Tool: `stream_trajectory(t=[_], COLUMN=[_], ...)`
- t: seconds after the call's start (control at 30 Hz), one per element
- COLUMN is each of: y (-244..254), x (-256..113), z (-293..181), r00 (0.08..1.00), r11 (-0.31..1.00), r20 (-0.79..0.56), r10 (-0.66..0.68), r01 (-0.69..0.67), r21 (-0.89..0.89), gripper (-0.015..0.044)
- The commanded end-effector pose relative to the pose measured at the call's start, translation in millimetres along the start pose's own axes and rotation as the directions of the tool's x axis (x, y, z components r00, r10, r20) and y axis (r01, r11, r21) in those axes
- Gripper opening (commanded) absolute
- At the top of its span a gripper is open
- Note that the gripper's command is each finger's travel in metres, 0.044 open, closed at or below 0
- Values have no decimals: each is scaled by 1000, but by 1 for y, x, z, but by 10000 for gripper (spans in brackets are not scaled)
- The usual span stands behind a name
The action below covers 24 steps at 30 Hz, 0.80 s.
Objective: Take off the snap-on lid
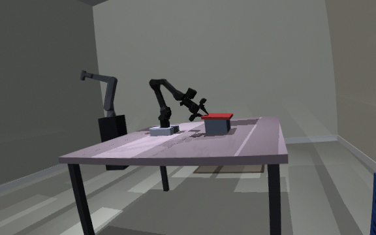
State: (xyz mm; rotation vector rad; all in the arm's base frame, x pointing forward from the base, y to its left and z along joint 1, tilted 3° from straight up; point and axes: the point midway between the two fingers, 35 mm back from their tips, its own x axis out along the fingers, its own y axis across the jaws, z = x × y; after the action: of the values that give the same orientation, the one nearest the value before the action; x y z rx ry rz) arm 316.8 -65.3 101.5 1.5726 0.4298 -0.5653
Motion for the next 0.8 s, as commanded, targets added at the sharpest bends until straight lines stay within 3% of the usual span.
stream_trajectory(t=[0.0, 0.77], y=[0, 3], x=[1, 0], z=[0, 0], r00=[1000, 1000], r11=[1000, 1000], r20=[2, 4], r10=[0, 3], r01=[0, -3], r21=[2, 2], gripper=[0, 0])
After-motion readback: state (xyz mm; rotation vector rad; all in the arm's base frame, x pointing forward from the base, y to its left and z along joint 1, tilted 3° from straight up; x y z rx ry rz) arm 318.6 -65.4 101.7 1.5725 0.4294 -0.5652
